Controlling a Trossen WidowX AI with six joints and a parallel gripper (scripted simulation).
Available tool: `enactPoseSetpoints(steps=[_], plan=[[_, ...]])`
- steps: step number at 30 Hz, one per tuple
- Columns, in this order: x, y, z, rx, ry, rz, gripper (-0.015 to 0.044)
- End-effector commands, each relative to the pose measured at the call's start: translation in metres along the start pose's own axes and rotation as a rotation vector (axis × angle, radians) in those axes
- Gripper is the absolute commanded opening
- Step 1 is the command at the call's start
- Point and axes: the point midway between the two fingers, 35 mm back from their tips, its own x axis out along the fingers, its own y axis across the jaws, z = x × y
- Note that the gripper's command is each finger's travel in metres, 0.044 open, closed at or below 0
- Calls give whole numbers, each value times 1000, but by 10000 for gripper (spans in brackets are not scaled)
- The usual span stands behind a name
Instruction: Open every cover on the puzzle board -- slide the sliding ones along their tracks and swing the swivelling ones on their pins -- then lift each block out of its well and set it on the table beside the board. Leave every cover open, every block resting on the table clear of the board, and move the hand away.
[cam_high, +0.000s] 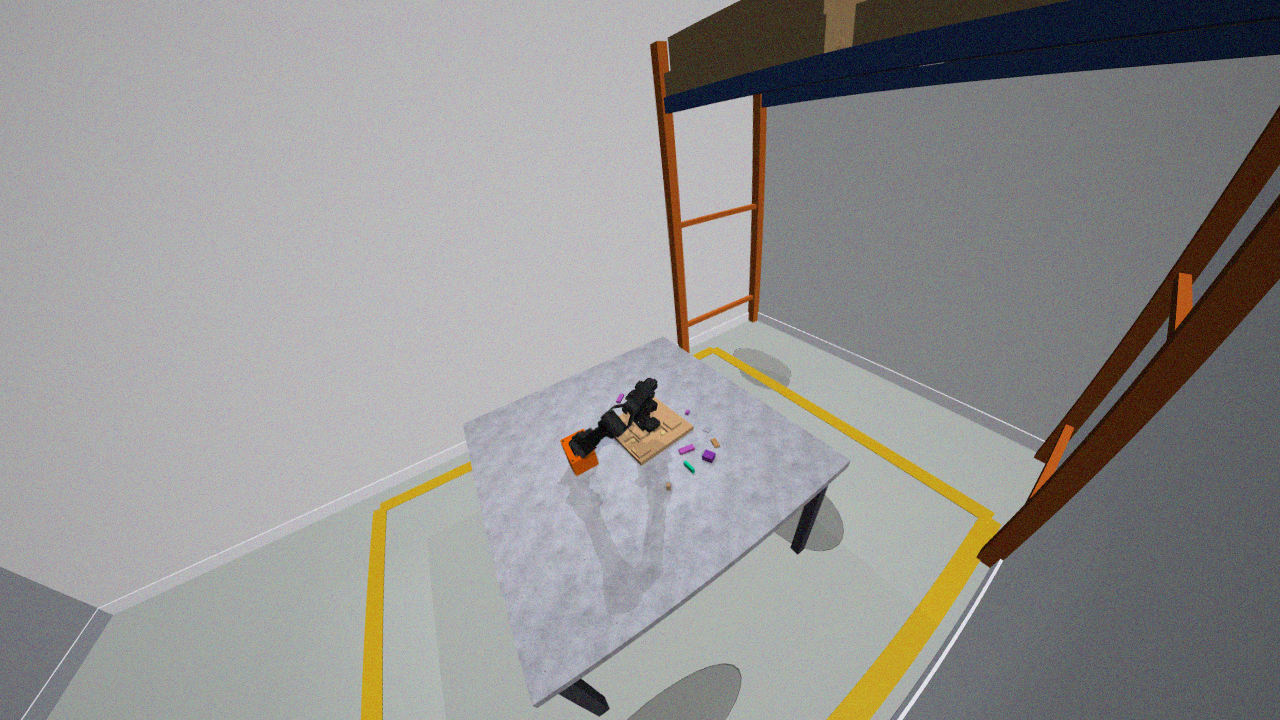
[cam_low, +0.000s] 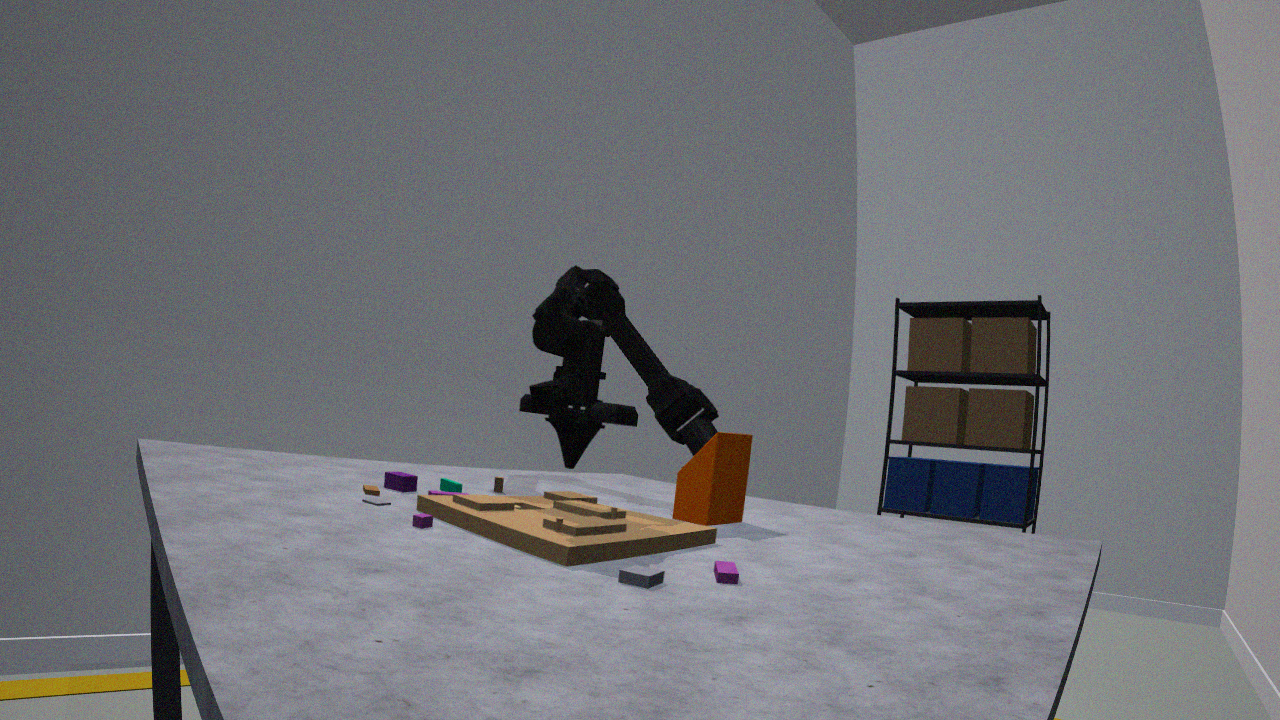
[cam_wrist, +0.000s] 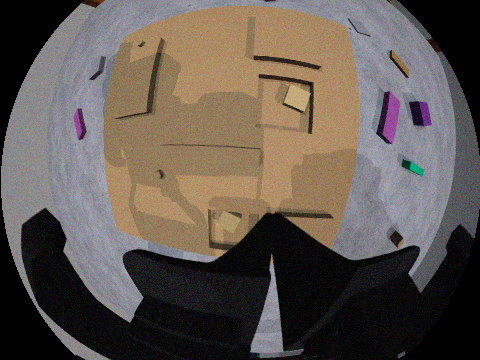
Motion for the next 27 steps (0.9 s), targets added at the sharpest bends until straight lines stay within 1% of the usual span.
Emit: enactPoseSetpoints(steps=[1, 13, 27], plan=[[-1, 14, 28, -879, 8, 11, 0], [-2, 22, 44, -1512, 3, 14, 0], [-2, 22, 44, -1528, 3, 14, 0]])
